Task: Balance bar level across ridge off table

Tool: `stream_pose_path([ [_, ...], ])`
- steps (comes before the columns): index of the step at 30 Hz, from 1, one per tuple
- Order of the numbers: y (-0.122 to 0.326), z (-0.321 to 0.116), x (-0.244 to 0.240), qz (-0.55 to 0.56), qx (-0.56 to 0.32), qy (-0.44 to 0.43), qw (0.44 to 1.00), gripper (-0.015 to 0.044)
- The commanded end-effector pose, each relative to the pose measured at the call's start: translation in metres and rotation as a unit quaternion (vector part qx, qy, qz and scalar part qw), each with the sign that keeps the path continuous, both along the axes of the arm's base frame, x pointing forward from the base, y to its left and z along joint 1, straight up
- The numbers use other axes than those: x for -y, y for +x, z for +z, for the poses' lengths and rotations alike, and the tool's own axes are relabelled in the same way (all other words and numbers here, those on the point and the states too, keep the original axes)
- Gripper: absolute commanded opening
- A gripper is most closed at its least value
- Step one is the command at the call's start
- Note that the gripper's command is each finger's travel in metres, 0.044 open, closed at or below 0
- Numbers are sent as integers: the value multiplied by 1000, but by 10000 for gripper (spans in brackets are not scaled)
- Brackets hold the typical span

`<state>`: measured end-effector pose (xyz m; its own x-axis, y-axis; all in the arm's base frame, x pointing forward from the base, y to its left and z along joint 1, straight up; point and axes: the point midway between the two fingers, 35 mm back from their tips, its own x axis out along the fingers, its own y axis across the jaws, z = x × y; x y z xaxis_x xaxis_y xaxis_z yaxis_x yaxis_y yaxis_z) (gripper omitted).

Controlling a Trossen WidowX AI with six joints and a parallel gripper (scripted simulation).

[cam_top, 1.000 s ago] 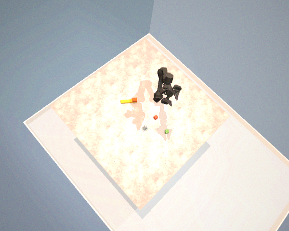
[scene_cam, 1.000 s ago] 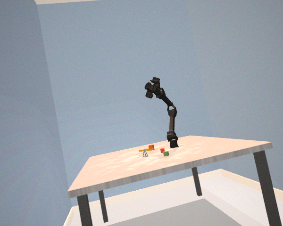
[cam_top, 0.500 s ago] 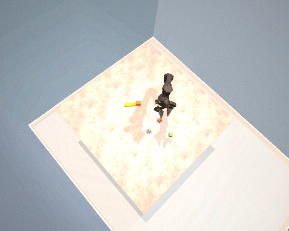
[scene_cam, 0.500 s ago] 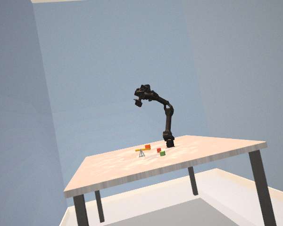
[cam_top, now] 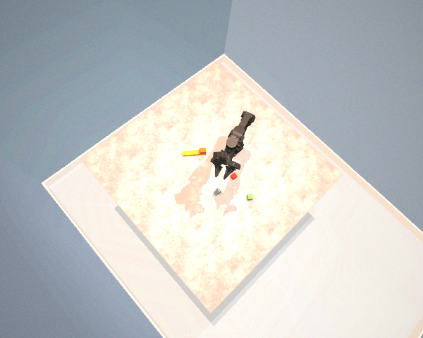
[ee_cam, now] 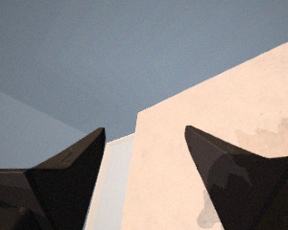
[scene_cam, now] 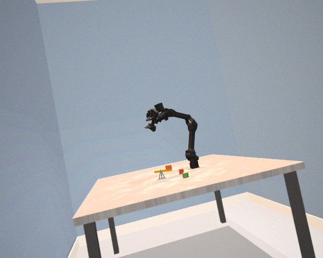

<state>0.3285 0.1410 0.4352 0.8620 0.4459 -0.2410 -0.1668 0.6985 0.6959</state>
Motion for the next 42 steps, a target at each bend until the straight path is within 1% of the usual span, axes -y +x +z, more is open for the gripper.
stream_pose_path([
  [1,16,-24,20,-30,-30,-37,998,315],
  [11,39,-75,73,-86,-105,-110,985,315],
  [21,45,-124,131,-128,-190,-167,959,315],
  [32,34,-176,193,-159,-292,-208,920,315],
  [42,8,-218,244,-168,-388,-225,878,315],
])
